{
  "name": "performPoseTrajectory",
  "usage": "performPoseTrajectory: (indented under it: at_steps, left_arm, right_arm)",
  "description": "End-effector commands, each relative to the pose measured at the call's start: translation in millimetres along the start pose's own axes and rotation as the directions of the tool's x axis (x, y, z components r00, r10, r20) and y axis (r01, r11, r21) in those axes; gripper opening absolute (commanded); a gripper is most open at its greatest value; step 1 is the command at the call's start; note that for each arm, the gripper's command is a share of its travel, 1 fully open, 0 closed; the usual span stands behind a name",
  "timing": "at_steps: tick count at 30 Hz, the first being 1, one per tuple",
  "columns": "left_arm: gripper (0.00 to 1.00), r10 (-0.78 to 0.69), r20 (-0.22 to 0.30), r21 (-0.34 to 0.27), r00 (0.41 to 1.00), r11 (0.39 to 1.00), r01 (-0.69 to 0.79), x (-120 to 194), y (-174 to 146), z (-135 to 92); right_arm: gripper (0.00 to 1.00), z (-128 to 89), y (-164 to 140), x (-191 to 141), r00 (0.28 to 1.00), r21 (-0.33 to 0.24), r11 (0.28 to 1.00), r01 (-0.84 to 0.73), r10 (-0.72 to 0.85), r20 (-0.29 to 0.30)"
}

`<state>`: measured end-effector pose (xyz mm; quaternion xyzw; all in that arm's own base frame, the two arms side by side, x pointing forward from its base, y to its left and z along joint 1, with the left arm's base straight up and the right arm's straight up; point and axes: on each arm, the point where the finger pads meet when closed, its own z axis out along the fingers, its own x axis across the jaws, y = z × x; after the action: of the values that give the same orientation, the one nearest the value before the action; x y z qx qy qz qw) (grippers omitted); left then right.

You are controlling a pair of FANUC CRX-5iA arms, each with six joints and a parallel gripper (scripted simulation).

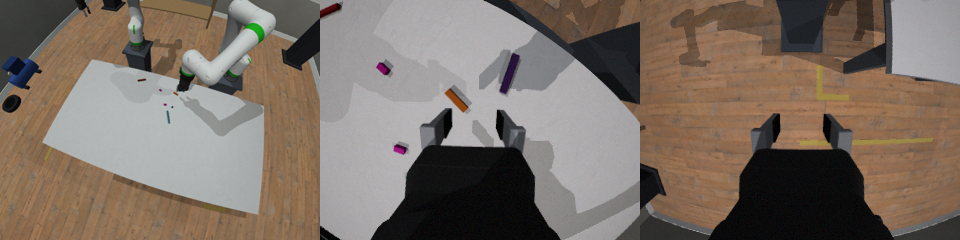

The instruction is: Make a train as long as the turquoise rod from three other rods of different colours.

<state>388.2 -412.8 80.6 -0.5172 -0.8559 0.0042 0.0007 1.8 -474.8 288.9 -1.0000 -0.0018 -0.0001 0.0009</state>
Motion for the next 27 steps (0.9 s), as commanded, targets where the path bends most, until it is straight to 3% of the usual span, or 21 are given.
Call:
performPoseTrajectory:
  at_steps: [1, 8, 27]
  left_arm:
    - [1.0, -0.167, 0.0, -0.008, 0.986, 0.986, 0.167, -0.2, 0.2, -0.8]
    - [1.0, -0.315, 0.001, -0.008, 0.949, 0.949, 0.315, 0.3, 1.0, -0.5]
    - [1.0, -0.33, 0.001, -0.008, 0.944, 0.944, 0.33, 0.4, 1.1, -0.4]
  right_arm:
    - [1.0, -0.8, 0.2, -0.1, 1.0, -0.002, 1.0, 0.0, 0.0, 0.0]
    - [1.0, -0.8, 0.2, -0.1, 1.0, -0.002, 1.0, 0.0, 0.0, 0.0]
    - [1.0, -0.8, 0.2, -0.1, 1.0, -0.002, 1.0, 0.0, 0.0, 0.0]
